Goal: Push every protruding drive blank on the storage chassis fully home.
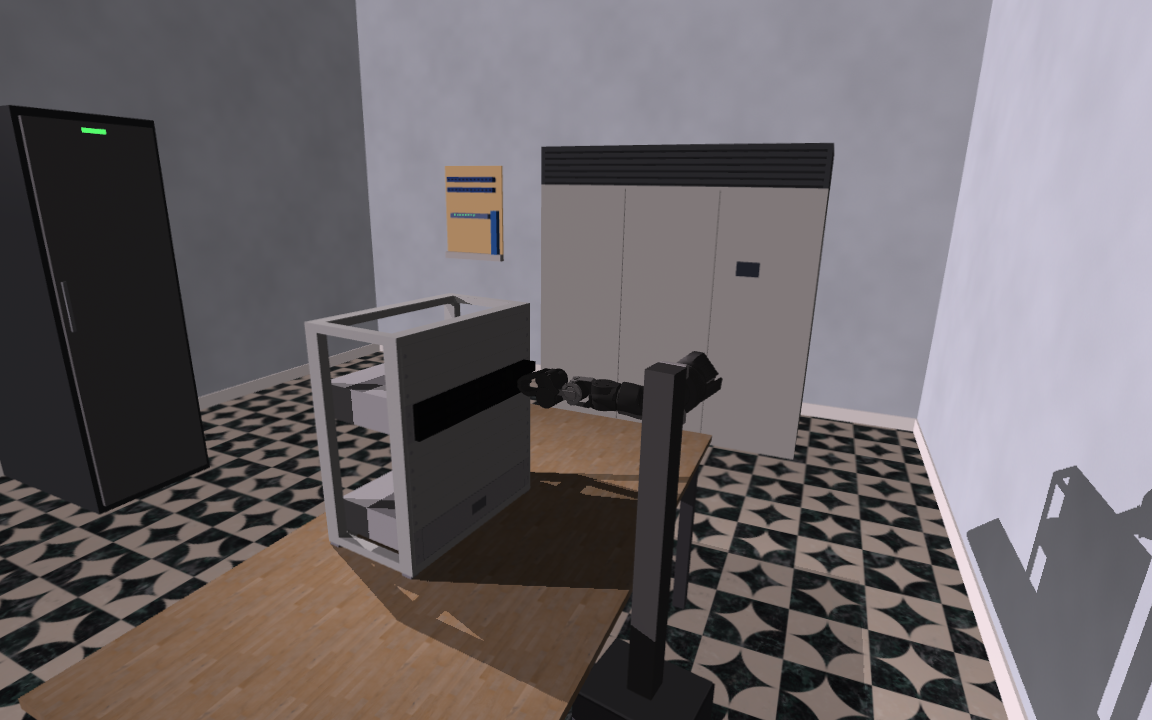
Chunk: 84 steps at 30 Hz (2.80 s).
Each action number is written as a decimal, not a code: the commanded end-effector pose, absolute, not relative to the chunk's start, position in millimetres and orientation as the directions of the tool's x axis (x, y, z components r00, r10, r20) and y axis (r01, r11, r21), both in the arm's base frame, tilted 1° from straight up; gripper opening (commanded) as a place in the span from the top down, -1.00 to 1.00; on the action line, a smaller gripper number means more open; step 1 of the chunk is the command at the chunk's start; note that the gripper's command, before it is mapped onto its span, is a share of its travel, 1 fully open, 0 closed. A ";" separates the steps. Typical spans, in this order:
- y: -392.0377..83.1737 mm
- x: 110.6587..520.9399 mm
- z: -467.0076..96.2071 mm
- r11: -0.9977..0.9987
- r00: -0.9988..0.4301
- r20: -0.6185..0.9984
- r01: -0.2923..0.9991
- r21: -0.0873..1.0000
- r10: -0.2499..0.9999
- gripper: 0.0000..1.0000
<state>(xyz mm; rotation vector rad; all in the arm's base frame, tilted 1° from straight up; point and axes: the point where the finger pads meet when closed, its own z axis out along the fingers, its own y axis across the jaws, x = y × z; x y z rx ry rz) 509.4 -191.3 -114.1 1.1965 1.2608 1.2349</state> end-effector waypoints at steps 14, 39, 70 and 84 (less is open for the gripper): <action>-186.0 510.8 -104.8 0.004 -0.068 -0.004 -0.007 1.000 0.998 1.00; -184.0 513.5 -100.0 0.004 -0.069 -0.004 -0.008 1.000 0.998 1.00; -182.6 516.4 -96.0 0.004 -0.068 -0.004 -0.006 1.000 0.998 1.00; -180.7 519.3 -91.4 0.004 -0.068 -0.004 -0.006 1.000 0.998 1.00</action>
